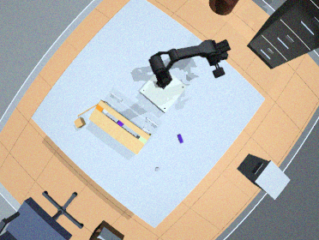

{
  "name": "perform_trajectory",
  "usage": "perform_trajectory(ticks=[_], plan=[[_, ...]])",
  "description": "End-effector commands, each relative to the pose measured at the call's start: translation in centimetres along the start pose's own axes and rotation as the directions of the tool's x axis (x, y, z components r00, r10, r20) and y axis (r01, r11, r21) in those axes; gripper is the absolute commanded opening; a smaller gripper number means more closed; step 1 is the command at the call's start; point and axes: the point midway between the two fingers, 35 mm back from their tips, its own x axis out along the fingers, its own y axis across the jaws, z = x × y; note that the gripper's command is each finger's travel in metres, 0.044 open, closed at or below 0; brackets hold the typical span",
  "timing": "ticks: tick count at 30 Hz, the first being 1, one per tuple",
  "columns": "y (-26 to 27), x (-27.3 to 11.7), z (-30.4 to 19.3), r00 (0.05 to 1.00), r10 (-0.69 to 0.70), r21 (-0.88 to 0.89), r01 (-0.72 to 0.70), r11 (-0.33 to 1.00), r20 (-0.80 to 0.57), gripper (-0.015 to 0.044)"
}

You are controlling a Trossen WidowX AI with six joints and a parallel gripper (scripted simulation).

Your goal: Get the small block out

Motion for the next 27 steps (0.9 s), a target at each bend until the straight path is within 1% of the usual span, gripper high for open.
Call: perform_trajectory(ticks=[1,3,6,11,15,19,23,27], plan=[[-0.2,0.1,0.0,1.000,-0.002,0.009,0.002,1.000,-0.003,0.0400],[-2.1,0.5,-0.3,1.000,-0.014,0.082,0.017,0.997,-0.027,0.0400],[-6.3,1.3,-1.3,0.996,-0.037,0.244,0.056,0.968,-0.081,0.0400],[-12.7,2.0,-4.4,0.982,-0.064,0.502,0.146,0.852,-0.177,0.0400],[-17.1,2.2,-8.1,0.960,-0.068,0.690,0.242,0.682,-0.270,0.0400],[-21.2,1.9,-12.0,0.943,-0.035,0.822,0.305,0.480,-0.330,0.0400],[-24.6,1.2,-16.6,0.929,-0.003,0.895,0.359,0.264,-0.371,0.0400],[-27.0,0.0,-21.4,0.917,0.028,0.917,0.396,0.046,-0.398,0.0400]])
